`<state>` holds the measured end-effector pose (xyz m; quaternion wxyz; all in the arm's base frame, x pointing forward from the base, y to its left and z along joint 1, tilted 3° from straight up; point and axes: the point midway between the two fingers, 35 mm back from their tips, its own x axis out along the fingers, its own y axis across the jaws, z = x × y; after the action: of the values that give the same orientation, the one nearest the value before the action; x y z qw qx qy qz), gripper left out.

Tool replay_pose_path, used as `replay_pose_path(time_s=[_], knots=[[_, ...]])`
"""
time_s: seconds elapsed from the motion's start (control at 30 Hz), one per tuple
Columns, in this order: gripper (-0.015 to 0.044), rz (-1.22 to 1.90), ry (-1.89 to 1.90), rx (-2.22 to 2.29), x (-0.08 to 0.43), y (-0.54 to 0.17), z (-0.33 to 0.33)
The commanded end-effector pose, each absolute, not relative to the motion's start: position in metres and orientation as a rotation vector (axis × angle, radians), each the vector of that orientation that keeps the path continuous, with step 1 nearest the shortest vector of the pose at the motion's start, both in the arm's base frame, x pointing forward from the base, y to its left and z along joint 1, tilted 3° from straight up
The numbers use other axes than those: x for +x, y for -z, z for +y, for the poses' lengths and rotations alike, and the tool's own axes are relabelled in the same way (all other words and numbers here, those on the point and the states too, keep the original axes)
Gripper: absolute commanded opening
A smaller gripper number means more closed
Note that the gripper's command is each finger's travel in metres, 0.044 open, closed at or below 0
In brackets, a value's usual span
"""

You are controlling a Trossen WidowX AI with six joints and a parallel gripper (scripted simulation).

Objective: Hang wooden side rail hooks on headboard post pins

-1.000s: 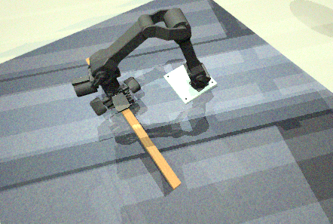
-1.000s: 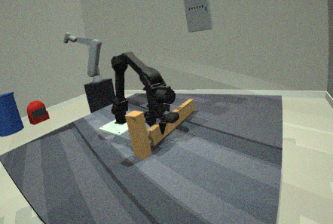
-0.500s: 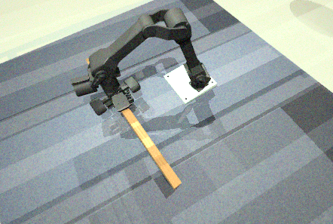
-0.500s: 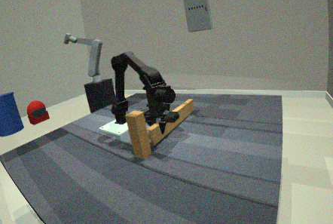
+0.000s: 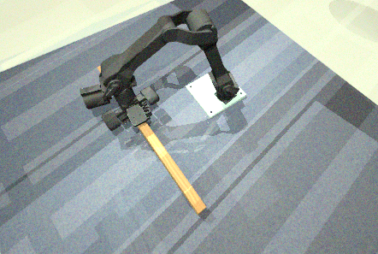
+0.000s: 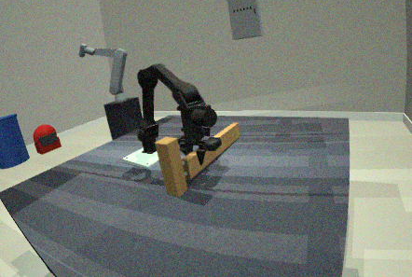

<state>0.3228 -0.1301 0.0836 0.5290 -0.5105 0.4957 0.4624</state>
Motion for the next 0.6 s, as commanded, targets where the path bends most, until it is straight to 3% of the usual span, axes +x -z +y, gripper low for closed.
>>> replay_pose_path(time_s=[0.0, 0.57], knots=[[0.0000, 1.174, -1.107, -1.236, 0.3232, -0.0886, -0.1302], [0.0000, 1.174, -1.107, -1.236, 0.3229, -0.0914, -0.1302]])
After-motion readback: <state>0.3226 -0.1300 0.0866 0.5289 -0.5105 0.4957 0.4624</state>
